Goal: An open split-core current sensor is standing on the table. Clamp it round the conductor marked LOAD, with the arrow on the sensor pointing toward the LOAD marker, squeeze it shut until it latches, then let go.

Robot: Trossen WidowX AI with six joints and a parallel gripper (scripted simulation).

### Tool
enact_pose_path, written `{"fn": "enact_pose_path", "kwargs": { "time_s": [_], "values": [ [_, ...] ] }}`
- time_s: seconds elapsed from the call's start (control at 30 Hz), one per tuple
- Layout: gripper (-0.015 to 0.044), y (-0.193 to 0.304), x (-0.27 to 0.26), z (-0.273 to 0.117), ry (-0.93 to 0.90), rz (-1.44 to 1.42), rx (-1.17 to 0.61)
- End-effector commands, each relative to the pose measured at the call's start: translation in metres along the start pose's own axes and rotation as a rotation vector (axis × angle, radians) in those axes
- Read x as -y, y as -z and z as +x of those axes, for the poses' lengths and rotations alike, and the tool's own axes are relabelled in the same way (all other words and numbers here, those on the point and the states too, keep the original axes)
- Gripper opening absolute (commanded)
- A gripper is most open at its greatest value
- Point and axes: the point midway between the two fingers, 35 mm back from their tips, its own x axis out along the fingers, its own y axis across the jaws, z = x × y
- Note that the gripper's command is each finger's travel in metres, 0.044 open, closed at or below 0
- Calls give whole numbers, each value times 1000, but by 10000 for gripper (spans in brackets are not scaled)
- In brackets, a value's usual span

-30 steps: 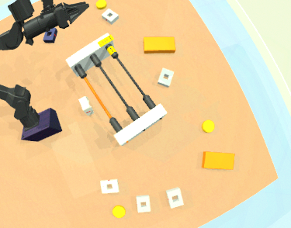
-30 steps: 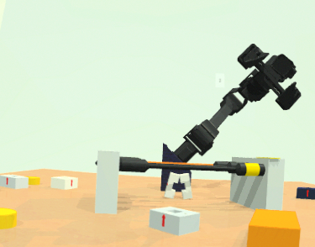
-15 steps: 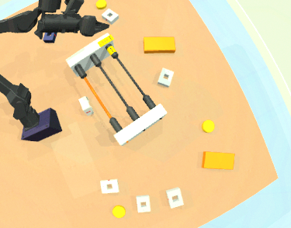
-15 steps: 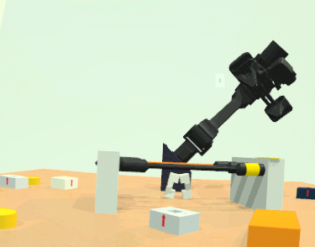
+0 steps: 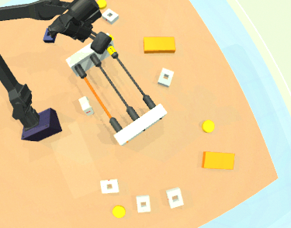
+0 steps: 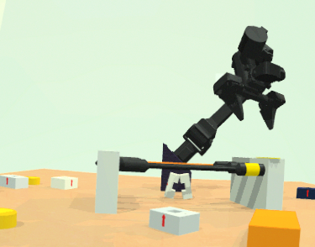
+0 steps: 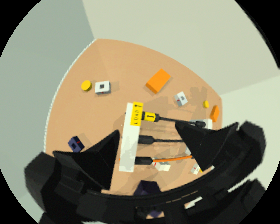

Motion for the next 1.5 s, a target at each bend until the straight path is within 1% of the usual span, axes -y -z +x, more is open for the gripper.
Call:
{"fn": "enact_pose_path", "kwargs": {
  "time_s": [0.0, 0.73, 0.8, 0.97, 1.17, 1.23, 1.47],
  "values": [
    [440, 0, -2, -2, -115, 78, -21],
    [440, 2, 0, -2, -111, 83, -26],
    [440, 20, 17, 1, -83, 123, -65],
    [440, 95, 62, 6, -18, 268, -222],
    [440, 188, 79, 1, -29, 427, -419],
    [440, 199, 78, 0, -38, 446, -444],
    [440, 200, 78, 0, -39, 447, -445]
  ]
}}
